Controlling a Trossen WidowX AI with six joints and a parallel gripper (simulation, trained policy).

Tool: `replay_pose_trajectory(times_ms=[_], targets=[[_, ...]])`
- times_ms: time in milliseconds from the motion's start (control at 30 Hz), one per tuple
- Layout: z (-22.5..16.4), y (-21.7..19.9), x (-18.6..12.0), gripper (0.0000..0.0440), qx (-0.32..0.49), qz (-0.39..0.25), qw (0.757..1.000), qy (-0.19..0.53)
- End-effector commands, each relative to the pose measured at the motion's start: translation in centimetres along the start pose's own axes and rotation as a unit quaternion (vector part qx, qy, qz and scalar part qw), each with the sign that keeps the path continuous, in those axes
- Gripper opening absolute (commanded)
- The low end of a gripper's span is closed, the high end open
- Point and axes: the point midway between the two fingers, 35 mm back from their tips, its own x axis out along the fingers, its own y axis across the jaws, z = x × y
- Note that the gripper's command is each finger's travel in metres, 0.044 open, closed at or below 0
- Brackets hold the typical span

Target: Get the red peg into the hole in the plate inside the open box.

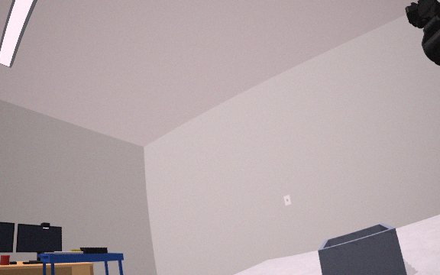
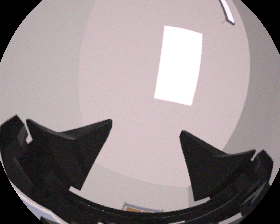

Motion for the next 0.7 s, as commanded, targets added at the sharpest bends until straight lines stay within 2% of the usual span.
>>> replay_pose_trajectory(times_ms=[0,33,333,667], targets=[[0.2,0.3,-0.1,0.0425,0.006,0.001,1.000,-0.001],[0.4,0.7,-0.2,0.0440,0.015,0.004,1.000,-0.001],[2.5,6.1,-0.9,0.0440,0.143,0.062,0.986,0.051],[5.7,12.2,-2.7,0.0440,0.275,0.144,0.944,0.112]])
